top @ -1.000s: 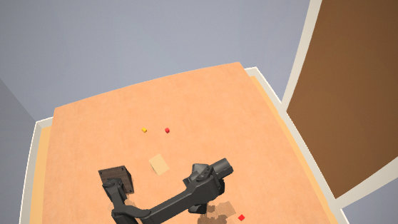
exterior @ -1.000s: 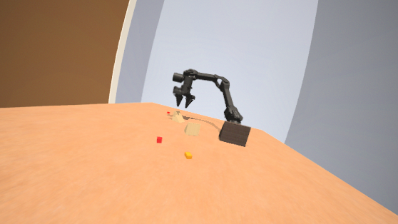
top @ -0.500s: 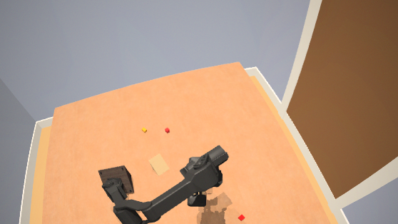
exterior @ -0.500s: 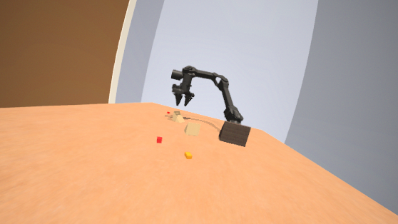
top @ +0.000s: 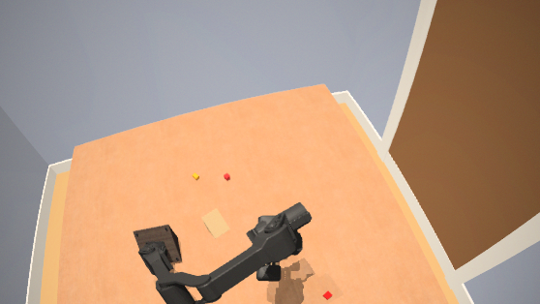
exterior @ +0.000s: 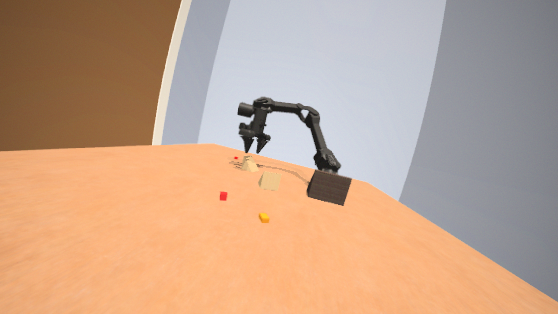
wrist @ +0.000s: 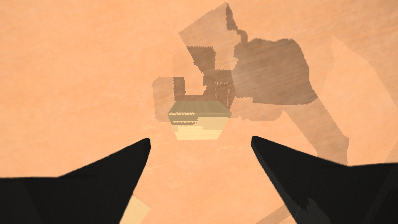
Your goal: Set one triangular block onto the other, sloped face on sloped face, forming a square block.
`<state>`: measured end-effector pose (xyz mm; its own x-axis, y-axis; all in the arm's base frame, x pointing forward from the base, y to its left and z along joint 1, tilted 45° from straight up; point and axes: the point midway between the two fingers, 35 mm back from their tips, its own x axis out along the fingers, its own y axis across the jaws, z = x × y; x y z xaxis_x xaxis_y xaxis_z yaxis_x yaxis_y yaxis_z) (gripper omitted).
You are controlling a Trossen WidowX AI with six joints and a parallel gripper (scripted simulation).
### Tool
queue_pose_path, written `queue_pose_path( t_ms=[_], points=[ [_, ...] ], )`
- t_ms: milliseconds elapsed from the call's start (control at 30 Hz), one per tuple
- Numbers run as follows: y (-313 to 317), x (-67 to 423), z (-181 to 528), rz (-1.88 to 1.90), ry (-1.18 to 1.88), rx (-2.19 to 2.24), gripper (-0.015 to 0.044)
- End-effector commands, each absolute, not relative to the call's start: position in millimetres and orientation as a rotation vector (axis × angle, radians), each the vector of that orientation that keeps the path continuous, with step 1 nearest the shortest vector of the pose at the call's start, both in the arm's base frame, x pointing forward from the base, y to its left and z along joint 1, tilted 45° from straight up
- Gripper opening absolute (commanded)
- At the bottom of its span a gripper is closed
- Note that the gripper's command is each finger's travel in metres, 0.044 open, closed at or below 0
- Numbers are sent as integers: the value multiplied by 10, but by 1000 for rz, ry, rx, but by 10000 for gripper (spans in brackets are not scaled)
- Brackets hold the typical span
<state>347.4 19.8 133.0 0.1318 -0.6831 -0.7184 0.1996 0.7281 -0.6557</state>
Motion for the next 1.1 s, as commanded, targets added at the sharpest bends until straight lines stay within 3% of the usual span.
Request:
queue_pose_path(
  t_ms=[0,1067],
  points=[
    [134,3490,1271,-677,1290,-465,440],
    [-214,3569,898,-681,1287,-468,440]
  ],
)
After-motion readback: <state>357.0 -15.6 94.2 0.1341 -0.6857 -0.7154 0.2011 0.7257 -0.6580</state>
